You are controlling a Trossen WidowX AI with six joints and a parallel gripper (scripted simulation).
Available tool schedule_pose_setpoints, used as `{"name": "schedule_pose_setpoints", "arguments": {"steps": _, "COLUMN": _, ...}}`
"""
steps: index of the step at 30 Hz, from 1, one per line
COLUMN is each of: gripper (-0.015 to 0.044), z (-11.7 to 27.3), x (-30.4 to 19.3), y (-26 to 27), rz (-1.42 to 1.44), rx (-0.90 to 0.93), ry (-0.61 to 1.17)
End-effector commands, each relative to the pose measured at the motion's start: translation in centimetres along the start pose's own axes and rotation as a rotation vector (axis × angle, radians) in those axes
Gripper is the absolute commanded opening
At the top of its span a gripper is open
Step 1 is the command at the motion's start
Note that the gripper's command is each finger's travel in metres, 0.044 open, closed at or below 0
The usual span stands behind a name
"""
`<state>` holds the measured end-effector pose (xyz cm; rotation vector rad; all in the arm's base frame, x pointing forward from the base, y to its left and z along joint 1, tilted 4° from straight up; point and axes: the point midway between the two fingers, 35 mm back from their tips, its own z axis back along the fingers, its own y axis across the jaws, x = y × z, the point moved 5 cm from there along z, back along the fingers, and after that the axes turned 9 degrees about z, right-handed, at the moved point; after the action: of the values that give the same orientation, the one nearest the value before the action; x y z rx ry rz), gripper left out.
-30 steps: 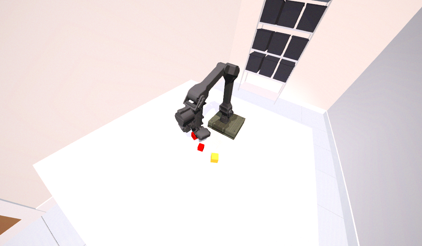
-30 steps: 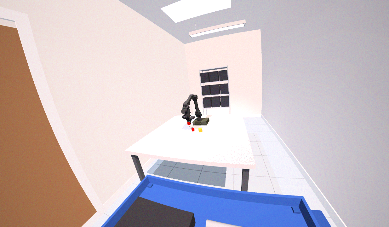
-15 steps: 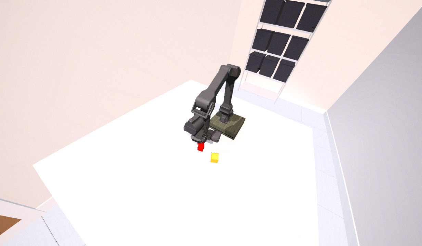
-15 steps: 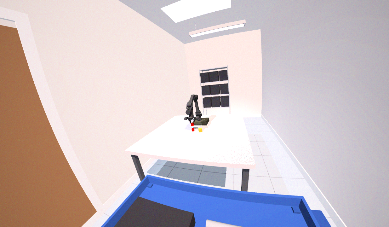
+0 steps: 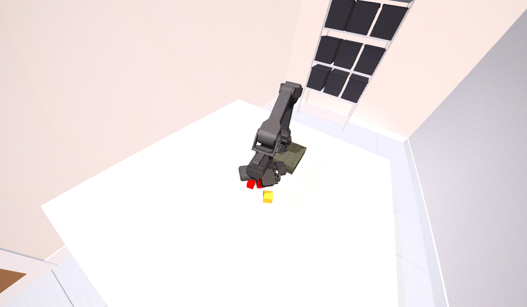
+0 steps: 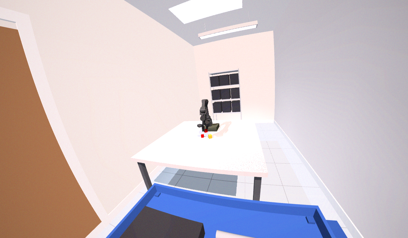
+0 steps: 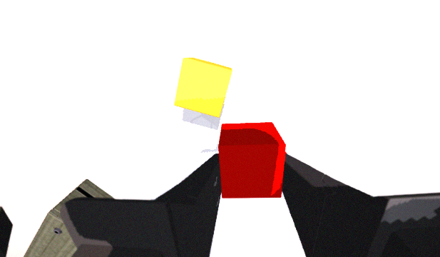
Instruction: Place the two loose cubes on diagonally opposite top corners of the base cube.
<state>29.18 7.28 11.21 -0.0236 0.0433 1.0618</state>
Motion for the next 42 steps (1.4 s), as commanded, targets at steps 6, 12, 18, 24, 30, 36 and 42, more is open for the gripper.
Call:
{"name": "schedule_pose_setpoints", "arguments": {"steps": 6, "gripper": 0.0105, "z": -0.6, "x": 2.0, "y": 1.9, "rz": 0.339, "rx": 0.005, "ry": -0.004}}
{"name": "schedule_pose_setpoints", "arguments": {"steps": 12, "gripper": 0.0105, "z": -0.7, "x": 2.4, "y": 2.2, "rz": 0.399, "rx": 0.005, "ry": -0.004}}
{"name": "schedule_pose_setpoints", "arguments": {"steps": 18, "gripper": 0.0105, "z": -0.7, "x": 2.4, "y": 2.2, "rz": 0.399, "rx": 0.005, "ry": -0.004}}
{"name": "schedule_pose_setpoints", "arguments": {"steps": 24, "gripper": 0.0105, "z": -1.7, "x": 2.3, "y": 2.2, "rz": 0.402, "rx": 0.005, "ry": -0.004}}
{"name": "schedule_pose_setpoints", "arguments": {"steps": 30, "gripper": 0.0105, "z": -3.0, "x": 2.2, "y": 2.2, "rz": 0.405, "rx": 0.005, "ry": -0.004}}
{"name": "schedule_pose_setpoints", "arguments": {"steps": 36, "gripper": 0.0105, "z": -3.3, "x": 2.2, "y": 2.2, "rz": 0.406, "rx": 0.005, "ry": -0.004}}
{"name": "schedule_pose_setpoints", "arguments": {"steps": 42, "gripper": 0.0105, "z": -3.4, "x": 2.2, "y": 2.2, "rz": 0.403, "rx": 0.005, "ry": -0.004}}
